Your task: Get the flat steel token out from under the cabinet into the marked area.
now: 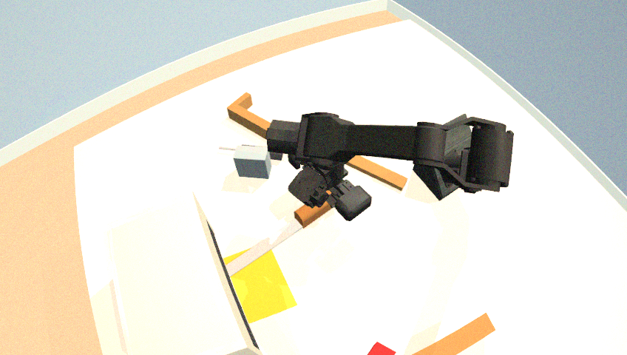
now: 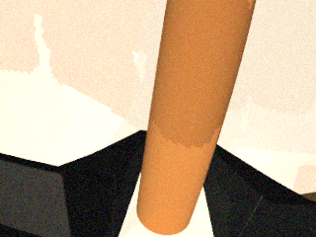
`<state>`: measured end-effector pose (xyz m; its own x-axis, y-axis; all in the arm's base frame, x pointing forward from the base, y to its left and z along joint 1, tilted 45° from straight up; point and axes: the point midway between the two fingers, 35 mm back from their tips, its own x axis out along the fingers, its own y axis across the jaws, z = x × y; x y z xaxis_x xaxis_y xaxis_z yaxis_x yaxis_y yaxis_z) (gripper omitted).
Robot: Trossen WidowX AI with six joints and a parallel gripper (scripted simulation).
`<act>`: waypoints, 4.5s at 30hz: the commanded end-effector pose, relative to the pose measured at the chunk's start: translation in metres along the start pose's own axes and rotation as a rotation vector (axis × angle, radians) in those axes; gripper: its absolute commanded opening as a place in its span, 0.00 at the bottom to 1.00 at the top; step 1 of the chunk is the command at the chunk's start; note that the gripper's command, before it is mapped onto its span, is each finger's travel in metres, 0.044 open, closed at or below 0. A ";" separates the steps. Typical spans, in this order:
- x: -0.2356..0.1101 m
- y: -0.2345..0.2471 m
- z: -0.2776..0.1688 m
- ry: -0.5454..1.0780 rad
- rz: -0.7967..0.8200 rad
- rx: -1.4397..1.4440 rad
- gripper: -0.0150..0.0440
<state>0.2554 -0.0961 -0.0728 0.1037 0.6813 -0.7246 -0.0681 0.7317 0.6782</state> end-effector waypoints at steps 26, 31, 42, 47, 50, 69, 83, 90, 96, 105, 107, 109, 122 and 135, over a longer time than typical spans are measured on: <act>0.000 -0.003 -0.038 0.001 0.000 0.003 0.25; -0.001 -0.006 -0.039 0.001 0.000 -0.011 0.25; -0.002 -0.019 -0.041 0.002 -0.001 -0.054 0.25; -0.003 -0.024 -0.042 0.002 -0.001 -0.066 0.25; -0.003 -0.028 -0.042 0.002 -0.001 -0.073 0.25; -0.004 -0.049 -0.047 0.002 -0.002 -0.097 0.25; -0.004 -0.055 -0.057 0.003 -0.003 -0.103 0.25; -0.003 -0.054 -0.062 0.006 0.001 -0.100 0.39; -0.003 -0.054 -0.061 0.006 0.000 -0.100 0.59; -0.002 -0.055 -0.062 0.003 -0.002 -0.103 0.71; -0.002 -0.055 -0.062 0.003 -0.002 -0.103 0.71; -0.002 -0.055 -0.062 0.003 -0.002 -0.103 0.71; -0.001 -0.055 -0.062 0.004 -0.006 -0.105 0.50; -0.001 -0.055 -0.062 0.004 -0.006 -0.105 0.25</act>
<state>0.1971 -0.1355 -0.1171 0.0994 0.6778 -0.7285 -0.1703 0.7329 0.6587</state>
